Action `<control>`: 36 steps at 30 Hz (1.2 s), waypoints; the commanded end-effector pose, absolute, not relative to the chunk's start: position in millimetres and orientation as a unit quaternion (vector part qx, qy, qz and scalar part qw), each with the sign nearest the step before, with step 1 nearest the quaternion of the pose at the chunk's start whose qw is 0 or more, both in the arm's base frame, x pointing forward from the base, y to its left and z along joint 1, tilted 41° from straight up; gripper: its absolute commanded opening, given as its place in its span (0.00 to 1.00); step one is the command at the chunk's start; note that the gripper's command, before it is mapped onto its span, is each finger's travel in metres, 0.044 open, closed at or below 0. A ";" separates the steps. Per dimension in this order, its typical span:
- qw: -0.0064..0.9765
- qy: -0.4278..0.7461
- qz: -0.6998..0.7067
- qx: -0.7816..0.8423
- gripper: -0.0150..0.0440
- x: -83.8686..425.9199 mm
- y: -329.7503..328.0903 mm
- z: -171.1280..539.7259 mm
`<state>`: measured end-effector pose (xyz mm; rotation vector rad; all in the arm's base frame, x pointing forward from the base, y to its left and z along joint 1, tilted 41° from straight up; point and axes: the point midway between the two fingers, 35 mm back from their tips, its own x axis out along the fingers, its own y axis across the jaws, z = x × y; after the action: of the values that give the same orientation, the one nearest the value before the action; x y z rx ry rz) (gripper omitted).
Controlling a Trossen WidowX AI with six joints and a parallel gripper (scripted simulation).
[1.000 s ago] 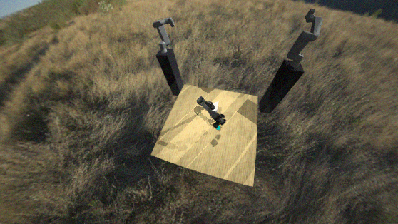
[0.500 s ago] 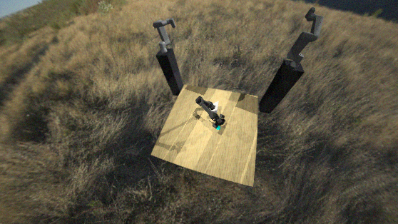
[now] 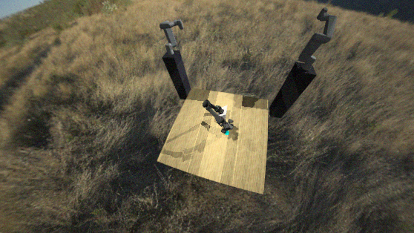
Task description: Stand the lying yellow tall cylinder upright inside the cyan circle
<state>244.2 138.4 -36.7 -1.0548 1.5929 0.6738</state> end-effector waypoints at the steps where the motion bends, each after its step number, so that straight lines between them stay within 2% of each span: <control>1: 0.539 0.660 0.295 -0.432 0.43 243.8 137.4 -36.5; 36: 0.604 0.603 0.369 -0.369 0.43 245.1 134.3 -42.0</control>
<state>245.3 134.8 -43.5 -0.8711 1.4228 0.8347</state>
